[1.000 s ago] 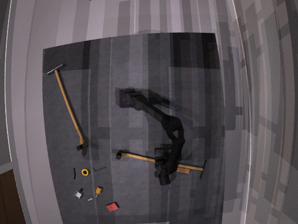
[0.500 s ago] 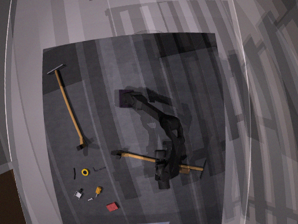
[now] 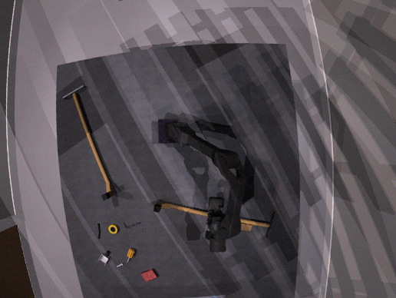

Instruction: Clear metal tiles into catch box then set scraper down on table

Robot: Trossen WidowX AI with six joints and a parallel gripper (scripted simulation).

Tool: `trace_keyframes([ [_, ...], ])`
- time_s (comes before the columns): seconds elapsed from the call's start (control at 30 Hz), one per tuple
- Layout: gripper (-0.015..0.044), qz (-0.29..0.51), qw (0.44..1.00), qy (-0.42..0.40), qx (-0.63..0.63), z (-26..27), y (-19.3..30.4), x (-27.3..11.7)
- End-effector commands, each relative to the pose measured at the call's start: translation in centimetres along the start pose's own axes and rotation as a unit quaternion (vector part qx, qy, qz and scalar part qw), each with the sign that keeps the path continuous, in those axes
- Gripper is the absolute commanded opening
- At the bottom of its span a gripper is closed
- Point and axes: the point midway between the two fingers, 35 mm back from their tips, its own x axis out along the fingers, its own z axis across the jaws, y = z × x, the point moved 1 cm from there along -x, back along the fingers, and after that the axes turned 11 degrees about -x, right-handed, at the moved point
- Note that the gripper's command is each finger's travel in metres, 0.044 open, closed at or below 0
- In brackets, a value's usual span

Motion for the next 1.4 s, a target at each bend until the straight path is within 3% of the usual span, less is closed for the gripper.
trace_keyframes([
  [0.0, 0.0, -0.002, 0.999, 0.004, 0.036, 1.4, -0.5, -2.0],
  [0.33, 0.0, -0.002, 0.998, 0.003, 0.058, 2.2, -0.6, -2.6],
  [1.37, 0.0, 0.0, 0.998, 0.004, 0.068, 1.3, -0.5, 5.4],
])
